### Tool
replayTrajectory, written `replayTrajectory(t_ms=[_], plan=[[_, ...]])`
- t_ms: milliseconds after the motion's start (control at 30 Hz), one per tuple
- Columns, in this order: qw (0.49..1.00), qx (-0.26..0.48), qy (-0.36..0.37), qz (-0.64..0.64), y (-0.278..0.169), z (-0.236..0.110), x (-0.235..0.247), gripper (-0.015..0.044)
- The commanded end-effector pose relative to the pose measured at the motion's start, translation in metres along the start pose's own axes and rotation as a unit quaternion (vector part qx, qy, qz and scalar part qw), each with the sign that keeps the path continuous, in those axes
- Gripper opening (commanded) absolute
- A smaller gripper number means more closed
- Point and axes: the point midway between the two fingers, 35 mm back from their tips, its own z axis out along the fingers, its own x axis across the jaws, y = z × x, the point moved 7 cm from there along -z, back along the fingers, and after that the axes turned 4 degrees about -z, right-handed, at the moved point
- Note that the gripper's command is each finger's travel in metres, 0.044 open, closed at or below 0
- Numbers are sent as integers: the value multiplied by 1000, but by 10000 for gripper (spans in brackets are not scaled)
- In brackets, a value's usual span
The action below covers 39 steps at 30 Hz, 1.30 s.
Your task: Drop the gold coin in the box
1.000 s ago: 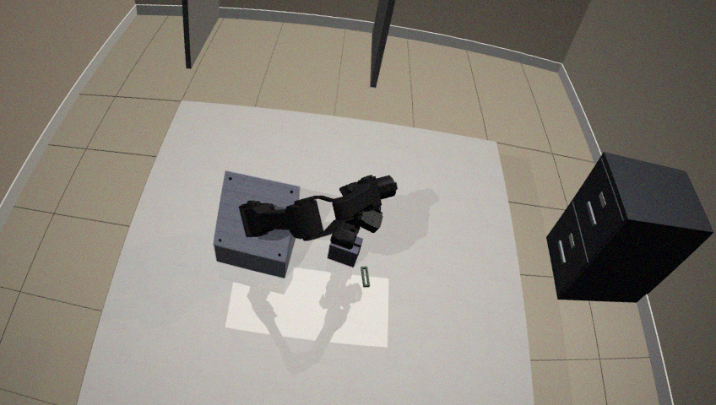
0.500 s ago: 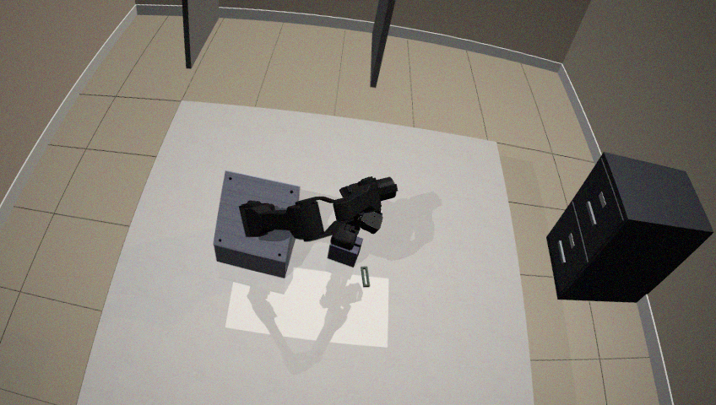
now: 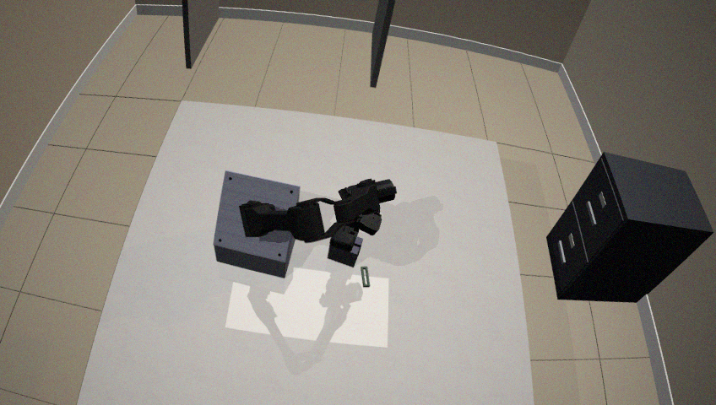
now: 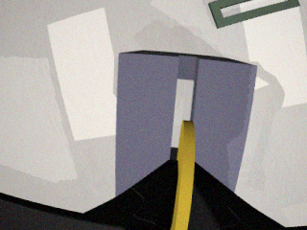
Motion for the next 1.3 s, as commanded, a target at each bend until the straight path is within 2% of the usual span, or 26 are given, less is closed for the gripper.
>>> replayTrajectory(t_ms=[0,333,533,833,1167,1267], plan=[[1000,0,-2,-3,0,3,0,0],[1000,-1,-2,-3,1,8,1,0],[1000,0,0,1,1,6,0,157],[1000,0,0,1,1,6,0,161],[1000,1,0,0,1,-15,1,423],[1000,3,-5,-5,-3,-46,0,440]])
